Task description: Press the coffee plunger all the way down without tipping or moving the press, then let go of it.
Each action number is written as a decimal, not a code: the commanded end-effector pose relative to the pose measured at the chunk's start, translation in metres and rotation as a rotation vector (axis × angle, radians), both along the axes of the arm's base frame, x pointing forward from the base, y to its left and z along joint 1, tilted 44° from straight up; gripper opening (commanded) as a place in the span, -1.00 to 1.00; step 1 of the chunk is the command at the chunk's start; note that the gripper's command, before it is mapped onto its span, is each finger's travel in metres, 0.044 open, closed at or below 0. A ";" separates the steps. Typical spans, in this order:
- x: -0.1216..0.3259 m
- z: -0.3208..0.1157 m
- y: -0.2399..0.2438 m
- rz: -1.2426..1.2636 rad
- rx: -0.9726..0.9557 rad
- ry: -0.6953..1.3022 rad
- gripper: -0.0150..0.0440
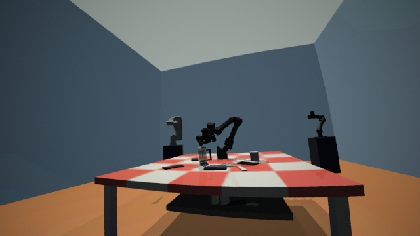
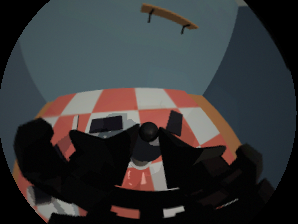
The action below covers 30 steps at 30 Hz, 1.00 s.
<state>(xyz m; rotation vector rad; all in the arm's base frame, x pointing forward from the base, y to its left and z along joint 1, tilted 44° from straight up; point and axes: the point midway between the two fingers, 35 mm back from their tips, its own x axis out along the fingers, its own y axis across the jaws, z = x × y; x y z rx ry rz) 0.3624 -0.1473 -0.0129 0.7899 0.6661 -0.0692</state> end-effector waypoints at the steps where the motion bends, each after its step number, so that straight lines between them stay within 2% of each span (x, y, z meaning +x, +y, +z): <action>1: 0.000 -0.003 0.003 0.005 0.008 0.010 -0.08; 17: 0.001 -0.001 0.000 0.000 0.002 0.001 -0.08; 29: 0.001 -0.001 0.000 0.000 0.002 0.001 0.99; 30: 0.001 -0.001 0.000 0.000 0.002 0.001 1.00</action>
